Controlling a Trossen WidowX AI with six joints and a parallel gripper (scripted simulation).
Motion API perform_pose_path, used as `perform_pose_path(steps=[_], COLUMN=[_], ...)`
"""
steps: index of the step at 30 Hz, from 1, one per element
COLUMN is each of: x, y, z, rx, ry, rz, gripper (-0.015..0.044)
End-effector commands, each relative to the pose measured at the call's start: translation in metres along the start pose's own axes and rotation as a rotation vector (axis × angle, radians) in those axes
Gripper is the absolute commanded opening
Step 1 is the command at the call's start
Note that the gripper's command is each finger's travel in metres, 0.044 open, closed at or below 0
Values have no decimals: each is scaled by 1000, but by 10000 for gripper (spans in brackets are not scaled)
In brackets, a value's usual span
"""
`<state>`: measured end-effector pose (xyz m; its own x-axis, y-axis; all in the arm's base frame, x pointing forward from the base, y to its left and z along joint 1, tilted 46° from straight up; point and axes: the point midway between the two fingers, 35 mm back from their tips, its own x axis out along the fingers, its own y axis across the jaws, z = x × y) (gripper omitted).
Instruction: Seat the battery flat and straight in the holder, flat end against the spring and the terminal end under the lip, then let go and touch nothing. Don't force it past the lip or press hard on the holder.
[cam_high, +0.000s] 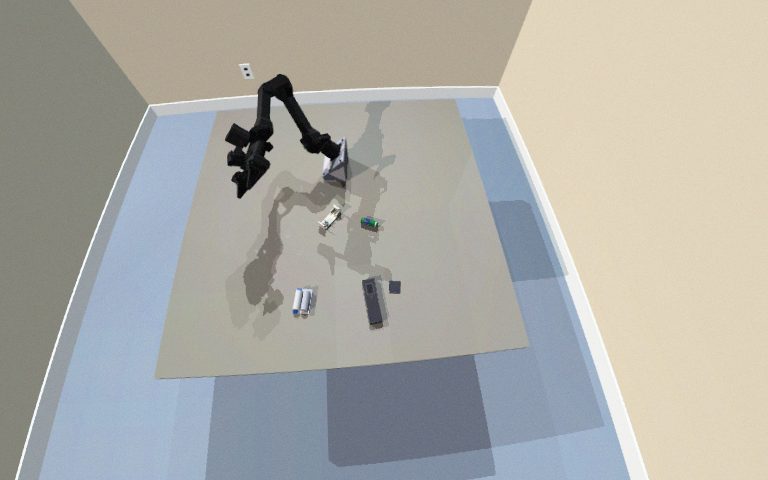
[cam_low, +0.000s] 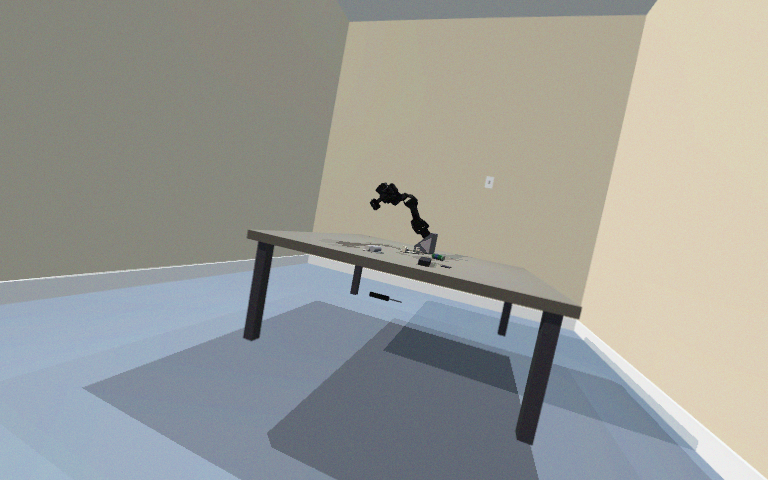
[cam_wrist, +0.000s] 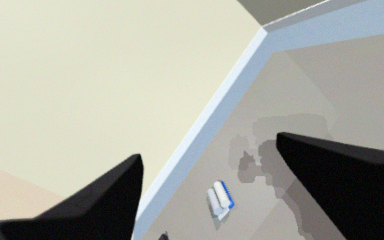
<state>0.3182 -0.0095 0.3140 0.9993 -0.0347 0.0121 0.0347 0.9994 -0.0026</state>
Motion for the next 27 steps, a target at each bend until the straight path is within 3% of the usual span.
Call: perform_pose_path(steps=[1, 6, 11, 17, 22, 27], x=[2, 36, 60, 60, 50, 30], y=[0, 19, 46, 78, 101, 120], z=[-2, -52, -118, -211, -268, -324], rx=[11, 298, 568, 743, 846, 890], ry=[9, 252, 520, 793, 876, 842], rz=[0, -34, -166, -463, -744, -1052], gripper=[374, 245, 245, 245, 245, 245])
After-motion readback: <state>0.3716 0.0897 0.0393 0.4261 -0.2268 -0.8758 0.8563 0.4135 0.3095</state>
